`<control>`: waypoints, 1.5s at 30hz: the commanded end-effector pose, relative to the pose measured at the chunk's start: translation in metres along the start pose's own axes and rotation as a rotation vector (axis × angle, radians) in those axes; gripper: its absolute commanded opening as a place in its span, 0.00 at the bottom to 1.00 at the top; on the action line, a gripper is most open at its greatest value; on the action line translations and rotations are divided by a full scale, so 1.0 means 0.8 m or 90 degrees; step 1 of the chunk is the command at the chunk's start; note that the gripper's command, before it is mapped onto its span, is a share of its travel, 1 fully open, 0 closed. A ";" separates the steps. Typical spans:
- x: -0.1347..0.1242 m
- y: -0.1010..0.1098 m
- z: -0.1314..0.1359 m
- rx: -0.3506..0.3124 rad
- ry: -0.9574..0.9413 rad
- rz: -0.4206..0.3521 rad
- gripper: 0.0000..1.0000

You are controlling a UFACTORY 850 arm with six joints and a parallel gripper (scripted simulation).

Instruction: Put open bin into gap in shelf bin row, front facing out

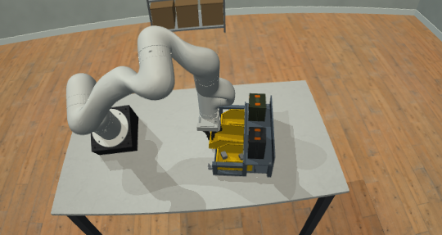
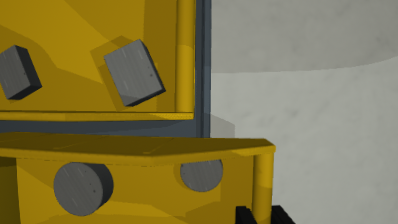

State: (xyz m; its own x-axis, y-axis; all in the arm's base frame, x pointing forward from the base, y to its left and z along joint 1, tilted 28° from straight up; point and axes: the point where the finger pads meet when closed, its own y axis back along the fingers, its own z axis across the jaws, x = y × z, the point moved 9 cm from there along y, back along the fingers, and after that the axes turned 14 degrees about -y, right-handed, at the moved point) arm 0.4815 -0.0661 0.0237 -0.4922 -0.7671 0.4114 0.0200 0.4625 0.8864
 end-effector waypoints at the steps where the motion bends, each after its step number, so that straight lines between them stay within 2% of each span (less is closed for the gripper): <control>1: -0.003 0.001 -0.010 0.001 0.000 -0.001 0.00; 45: -0.009 0.001 -0.034 0.001 0.000 -0.001 0.00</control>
State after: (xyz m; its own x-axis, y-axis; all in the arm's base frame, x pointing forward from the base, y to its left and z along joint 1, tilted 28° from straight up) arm 0.5077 -0.0728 0.0267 -0.4925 -0.7670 0.4113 0.0200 0.4625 0.8864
